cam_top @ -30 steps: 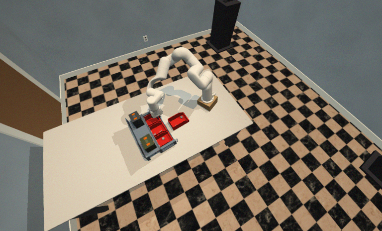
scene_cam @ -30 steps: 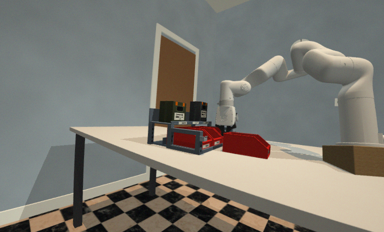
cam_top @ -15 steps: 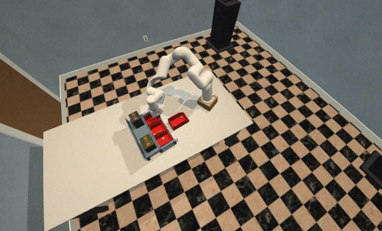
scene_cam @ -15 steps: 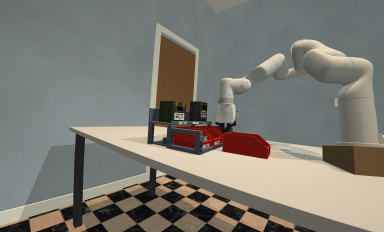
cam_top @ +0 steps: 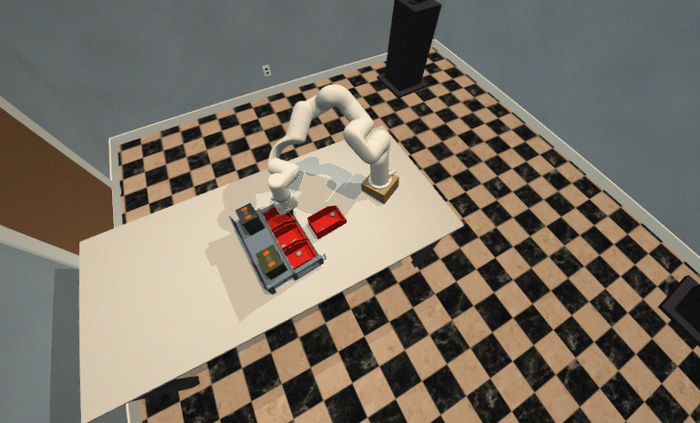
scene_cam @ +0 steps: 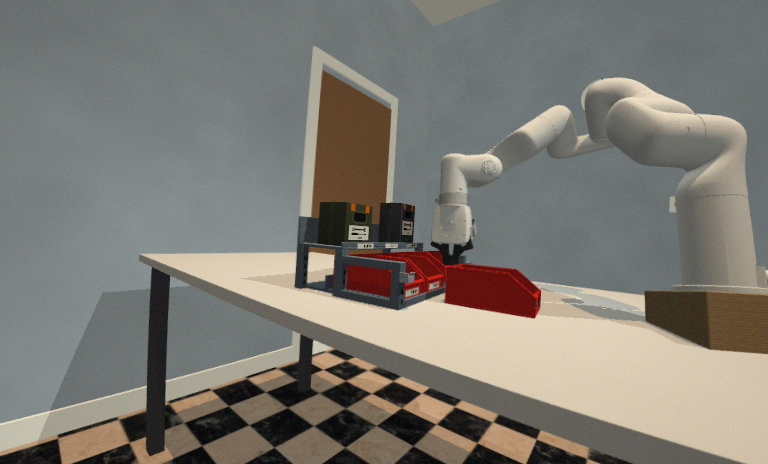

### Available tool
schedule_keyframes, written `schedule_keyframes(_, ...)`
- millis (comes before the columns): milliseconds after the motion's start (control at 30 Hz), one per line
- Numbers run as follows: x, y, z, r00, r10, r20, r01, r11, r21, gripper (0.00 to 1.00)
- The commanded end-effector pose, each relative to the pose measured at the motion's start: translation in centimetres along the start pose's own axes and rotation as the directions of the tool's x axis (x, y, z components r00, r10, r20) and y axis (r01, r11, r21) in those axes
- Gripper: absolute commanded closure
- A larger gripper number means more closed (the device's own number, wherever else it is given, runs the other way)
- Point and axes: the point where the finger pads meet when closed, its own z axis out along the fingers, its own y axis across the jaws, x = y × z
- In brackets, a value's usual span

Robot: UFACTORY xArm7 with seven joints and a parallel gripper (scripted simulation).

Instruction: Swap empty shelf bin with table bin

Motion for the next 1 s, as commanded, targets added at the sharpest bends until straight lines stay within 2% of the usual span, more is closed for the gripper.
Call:
schedule_keyframes(0, 0.0, -0.2, -0.2, 1.0, -0.001, -0.001, 0.001, 1.0, 0.004, 1.0)
schedule_keyframes(567, 0.0, 0.1, -0.2, 1.0, -0.001, 0.0, 0.001, 1.0, 0.004, 1.0)
schedule_keyframes(967, 0.0, 2.1, -0.2, 1.0, -0.001, 0.0, 0.001, 1.0, 0.004, 1.0)
